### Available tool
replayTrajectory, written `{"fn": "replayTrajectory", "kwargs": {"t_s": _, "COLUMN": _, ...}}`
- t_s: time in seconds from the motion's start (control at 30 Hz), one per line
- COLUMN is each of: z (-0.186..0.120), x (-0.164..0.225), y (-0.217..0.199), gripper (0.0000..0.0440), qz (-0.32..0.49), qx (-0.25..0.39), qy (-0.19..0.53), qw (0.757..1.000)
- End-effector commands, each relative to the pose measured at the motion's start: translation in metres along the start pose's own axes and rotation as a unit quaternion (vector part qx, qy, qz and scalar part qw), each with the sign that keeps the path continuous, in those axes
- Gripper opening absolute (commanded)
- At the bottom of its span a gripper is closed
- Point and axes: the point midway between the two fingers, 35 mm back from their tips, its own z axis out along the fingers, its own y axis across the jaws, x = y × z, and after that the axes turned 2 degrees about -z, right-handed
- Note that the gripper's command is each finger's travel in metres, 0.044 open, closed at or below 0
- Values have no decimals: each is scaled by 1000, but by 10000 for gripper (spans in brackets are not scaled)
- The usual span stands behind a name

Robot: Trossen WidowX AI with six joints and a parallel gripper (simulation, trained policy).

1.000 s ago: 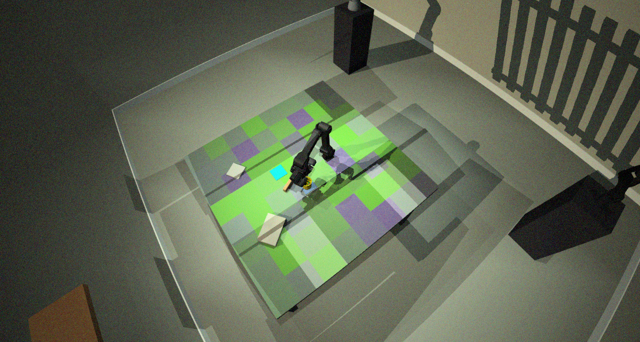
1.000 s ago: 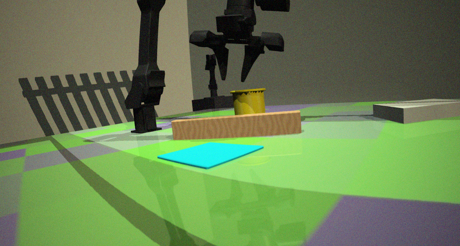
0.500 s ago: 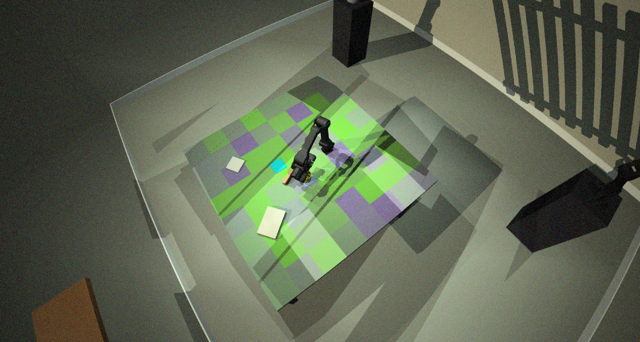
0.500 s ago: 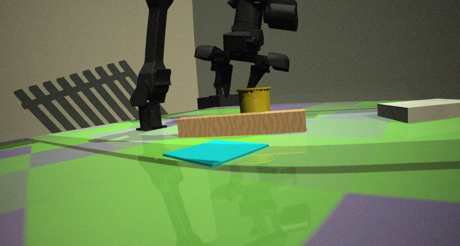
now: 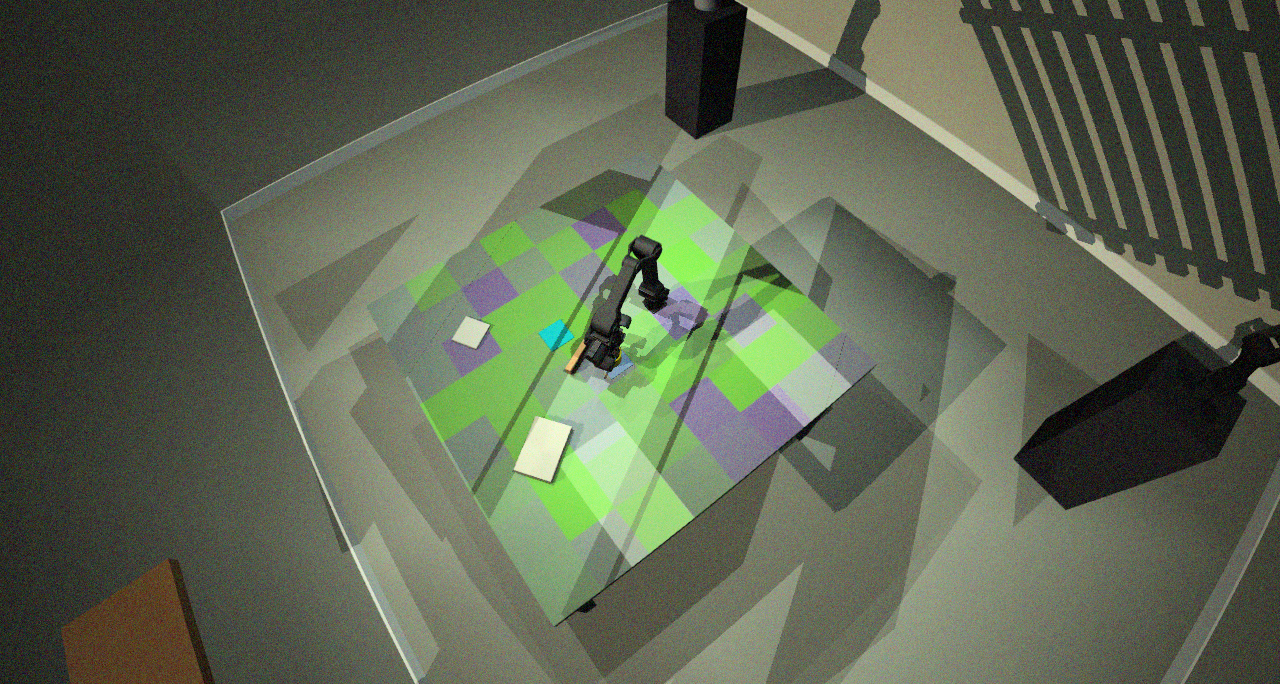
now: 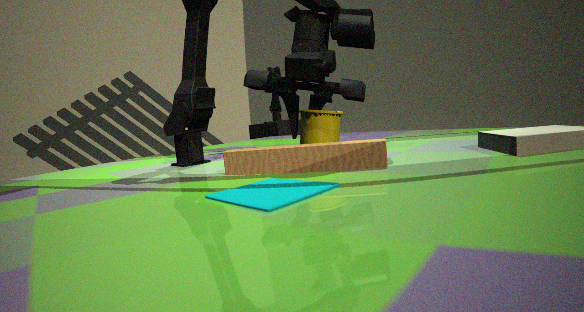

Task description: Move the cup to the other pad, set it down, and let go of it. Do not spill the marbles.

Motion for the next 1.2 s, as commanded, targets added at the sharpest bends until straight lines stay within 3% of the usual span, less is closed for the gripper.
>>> {"fn": "replayTrajectory", "kwargs": {"t_s": 0.0, "z": 1, "x": -3, "y": -5, "gripper": 11, "qz": 0, "qx": 5, "qy": -3, "qw": 1000}}
{"fn": "replayTrajectory", "kwargs": {"t_s": 0.8, "z": -71, "x": -30, "y": -18, "gripper": 0, "qz": 94, "qx": -80, "qy": 1, "qw": 992}}
{"fn": "replayTrajectory", "kwargs": {"t_s": 1.17, "z": -89, "x": -58, "y": -18, "gripper": 0, "qz": 144, "qx": -114, "qy": -13, "qw": 983}}
